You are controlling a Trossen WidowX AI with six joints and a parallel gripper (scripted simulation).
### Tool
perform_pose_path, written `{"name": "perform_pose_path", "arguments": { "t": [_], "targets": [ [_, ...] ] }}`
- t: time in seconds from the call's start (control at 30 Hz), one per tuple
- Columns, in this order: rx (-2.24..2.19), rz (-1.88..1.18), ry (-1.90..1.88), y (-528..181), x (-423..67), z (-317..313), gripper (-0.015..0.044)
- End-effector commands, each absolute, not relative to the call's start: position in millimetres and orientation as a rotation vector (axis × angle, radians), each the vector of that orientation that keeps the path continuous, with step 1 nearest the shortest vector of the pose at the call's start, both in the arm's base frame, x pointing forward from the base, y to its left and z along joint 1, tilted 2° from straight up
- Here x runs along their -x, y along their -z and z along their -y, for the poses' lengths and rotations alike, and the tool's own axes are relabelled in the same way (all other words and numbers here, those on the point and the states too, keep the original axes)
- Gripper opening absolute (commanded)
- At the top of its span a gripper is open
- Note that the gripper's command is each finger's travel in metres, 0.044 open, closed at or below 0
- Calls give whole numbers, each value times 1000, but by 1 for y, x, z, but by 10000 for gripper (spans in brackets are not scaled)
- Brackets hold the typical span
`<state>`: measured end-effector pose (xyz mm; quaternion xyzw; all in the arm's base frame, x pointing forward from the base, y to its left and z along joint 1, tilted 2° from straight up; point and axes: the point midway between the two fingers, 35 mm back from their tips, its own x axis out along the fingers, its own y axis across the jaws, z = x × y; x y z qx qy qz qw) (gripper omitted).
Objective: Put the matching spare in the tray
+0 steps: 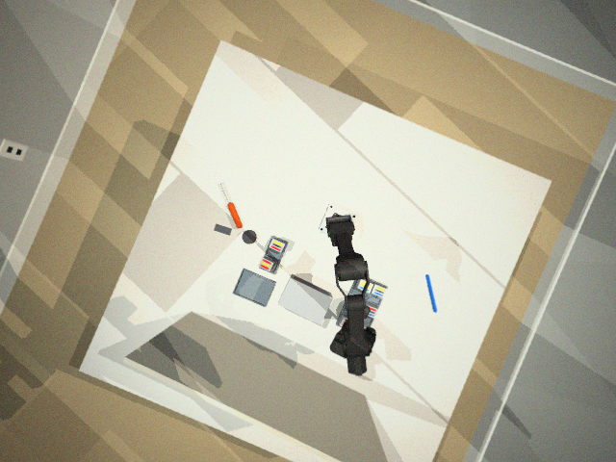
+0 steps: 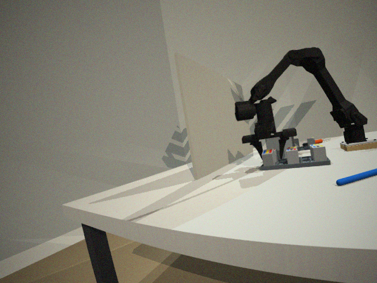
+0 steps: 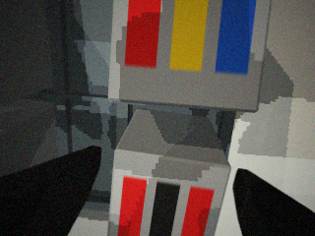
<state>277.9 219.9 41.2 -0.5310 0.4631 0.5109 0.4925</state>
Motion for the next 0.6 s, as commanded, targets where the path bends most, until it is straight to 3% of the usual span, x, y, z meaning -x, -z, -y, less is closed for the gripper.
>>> {"name": "perform_pose_path", "arguments": {
  "t": [0.0,0.23,0.4,0.57],
  "targets": [
    [1296,-1125,-1241,-40,-278,-219,300],
    [1296,-1125,-1241,-40,-278,-219,300],
    [1288,-1125,-1240,-41,-278,-220,169],
    [1288,-1125,-1240,-41,-278,-220,135]
  ]
}}
